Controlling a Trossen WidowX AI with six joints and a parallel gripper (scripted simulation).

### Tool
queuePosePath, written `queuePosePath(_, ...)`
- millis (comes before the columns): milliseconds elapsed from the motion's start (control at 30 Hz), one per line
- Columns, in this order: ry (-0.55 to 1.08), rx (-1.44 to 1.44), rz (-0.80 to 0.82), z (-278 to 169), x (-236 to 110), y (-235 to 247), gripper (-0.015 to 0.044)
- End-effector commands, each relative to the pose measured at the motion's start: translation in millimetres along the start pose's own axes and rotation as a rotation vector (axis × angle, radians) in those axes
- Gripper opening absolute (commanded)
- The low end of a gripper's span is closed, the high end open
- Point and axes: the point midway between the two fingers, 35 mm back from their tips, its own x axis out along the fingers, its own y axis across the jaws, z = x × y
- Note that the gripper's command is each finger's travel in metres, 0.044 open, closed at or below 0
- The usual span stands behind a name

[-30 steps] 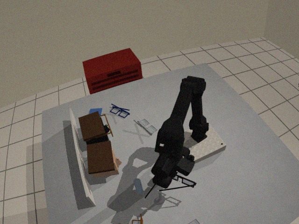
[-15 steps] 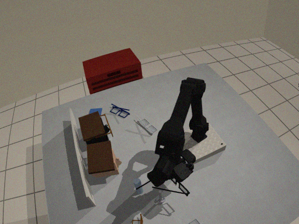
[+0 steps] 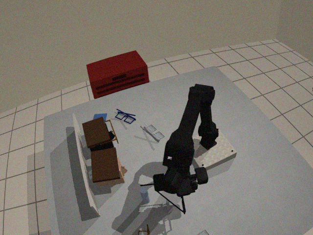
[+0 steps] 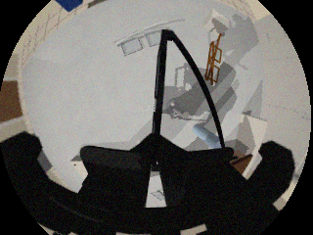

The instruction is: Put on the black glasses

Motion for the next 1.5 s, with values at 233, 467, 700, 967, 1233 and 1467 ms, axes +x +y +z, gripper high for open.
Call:
queuePosePath(233, -0.005, 0.374, -0.001, 13, -2, 0, 0.0)
queuePosePath(467, -0.005, 0.607, 0.0, 20, -1, 0, 0.0)
queuePosePath(700, -0.006, 0.839, 0.001, 27, -1, 0, 0.0)
queuePosePath(967, -0.006, 1.105, 0.002, 34, -1, 1, 0.0)
queuePosePath(1233, -0.006, 1.188, 0.003, 37, 7, 0, 0.0)
queuePosePath(1467, -0.006, 1.188, 0.002, 38, 36, 0, 0.0)
